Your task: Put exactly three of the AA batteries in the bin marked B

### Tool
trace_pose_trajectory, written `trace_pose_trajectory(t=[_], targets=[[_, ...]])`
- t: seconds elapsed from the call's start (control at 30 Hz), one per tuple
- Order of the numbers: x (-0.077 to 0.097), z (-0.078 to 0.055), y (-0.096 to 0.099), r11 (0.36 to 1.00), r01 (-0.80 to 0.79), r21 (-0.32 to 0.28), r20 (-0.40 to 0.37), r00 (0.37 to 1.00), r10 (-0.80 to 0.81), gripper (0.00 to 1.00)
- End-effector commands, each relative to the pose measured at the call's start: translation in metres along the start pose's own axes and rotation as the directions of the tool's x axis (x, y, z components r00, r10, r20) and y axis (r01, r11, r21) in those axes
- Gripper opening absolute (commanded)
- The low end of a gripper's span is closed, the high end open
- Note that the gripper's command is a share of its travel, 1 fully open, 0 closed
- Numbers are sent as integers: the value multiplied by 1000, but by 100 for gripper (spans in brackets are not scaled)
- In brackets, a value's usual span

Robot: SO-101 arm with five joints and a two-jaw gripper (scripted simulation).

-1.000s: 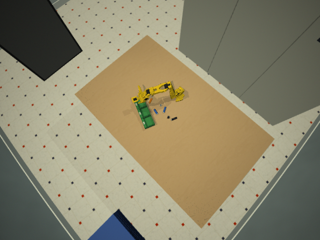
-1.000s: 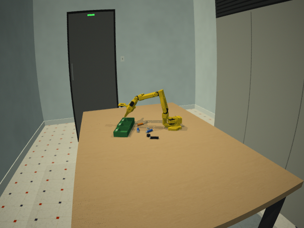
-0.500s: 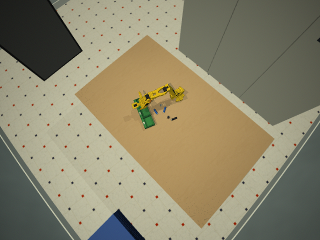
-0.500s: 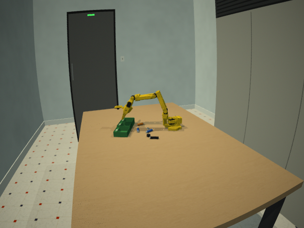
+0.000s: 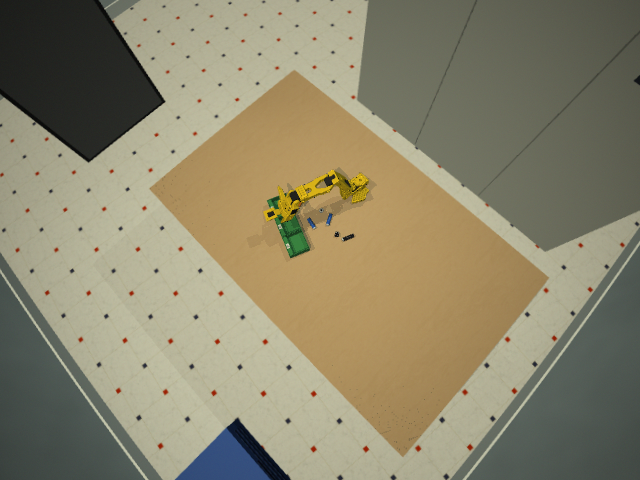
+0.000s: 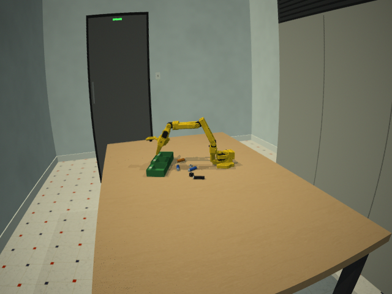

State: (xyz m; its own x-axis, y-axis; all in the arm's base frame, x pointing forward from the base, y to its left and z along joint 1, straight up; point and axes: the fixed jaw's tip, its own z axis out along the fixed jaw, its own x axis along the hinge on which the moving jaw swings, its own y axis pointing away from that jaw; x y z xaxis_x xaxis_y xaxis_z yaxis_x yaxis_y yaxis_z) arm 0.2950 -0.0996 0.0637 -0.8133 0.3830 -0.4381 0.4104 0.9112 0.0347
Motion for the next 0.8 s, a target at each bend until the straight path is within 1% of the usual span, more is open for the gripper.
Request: trace_pose_trajectory(t=[0.0,0.33,0.37,0.77], targets=[[-12,-11,4,1000,-2,-9,56,998,3,100],[-12,-11,4,1000,-2,-9,56,998,3,100],[-9,-12,8,1000,-6,-15,38,999,7,100],[-9,-12,8,1000,-6,-15,38,999,7,100]])
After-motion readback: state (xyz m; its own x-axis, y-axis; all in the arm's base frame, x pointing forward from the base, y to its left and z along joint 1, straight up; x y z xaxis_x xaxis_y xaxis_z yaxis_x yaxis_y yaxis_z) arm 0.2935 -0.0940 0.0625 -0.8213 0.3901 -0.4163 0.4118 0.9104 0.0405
